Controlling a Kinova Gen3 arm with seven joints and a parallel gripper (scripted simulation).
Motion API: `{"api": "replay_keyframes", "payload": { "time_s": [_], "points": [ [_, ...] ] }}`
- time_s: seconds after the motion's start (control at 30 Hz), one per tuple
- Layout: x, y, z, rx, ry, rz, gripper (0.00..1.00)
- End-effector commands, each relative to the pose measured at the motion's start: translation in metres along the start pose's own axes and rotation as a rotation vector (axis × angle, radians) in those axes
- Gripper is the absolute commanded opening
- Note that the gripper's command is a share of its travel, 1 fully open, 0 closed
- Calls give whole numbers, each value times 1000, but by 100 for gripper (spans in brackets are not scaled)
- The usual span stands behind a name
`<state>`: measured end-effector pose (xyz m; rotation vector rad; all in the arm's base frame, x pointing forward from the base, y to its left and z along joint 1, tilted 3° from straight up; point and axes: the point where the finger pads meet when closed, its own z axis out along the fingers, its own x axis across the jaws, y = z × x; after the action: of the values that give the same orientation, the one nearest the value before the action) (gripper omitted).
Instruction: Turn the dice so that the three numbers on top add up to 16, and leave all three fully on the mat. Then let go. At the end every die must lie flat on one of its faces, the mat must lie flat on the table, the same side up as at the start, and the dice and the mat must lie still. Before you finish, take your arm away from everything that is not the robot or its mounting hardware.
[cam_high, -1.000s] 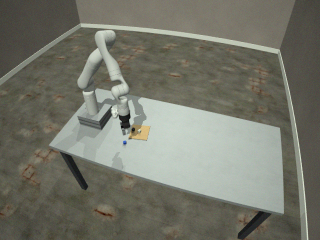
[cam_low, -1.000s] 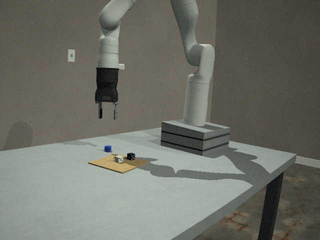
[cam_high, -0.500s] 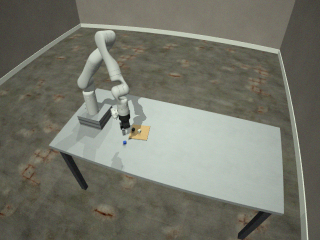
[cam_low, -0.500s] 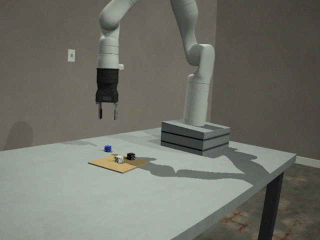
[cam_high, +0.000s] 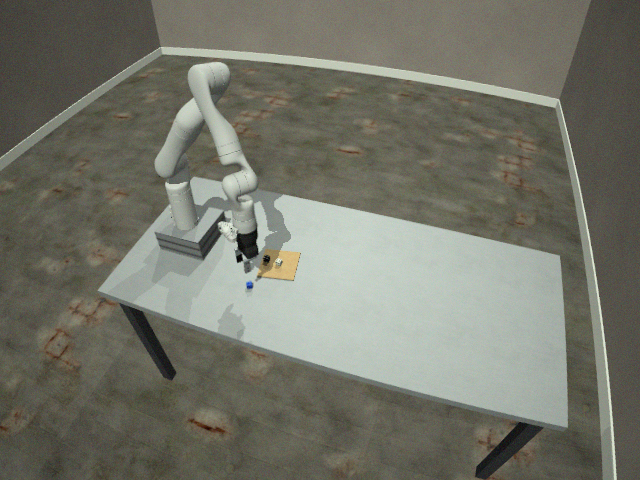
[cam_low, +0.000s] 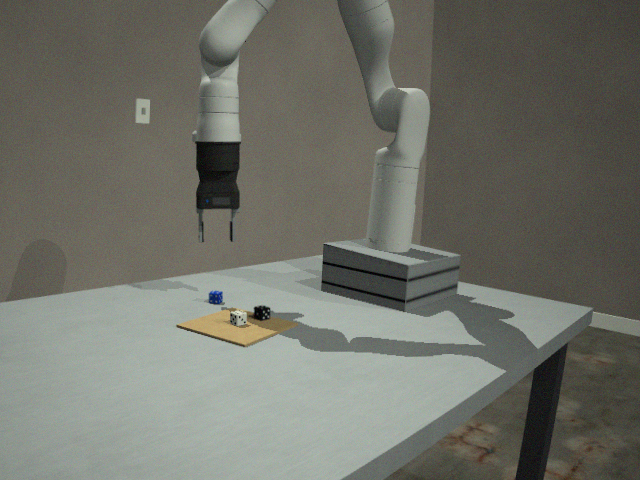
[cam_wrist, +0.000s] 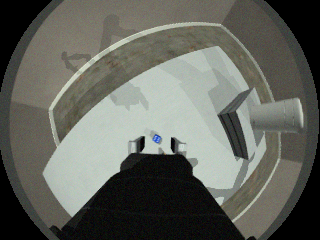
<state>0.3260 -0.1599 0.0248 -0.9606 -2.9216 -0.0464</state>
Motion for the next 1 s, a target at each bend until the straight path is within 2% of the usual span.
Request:
{"api": "replay_keyframes", "payload": {
  "time_s": [0.0,0.4,0.47,0.97],
  "points": [
    [0,-5,2,2,6,-52,100],
    [1,-18,14,17,41,-514,100],
    [1,-18,14,17,41,-514,100],
    [-2,-21,28,4,67,-1252,100]
  ]
}}
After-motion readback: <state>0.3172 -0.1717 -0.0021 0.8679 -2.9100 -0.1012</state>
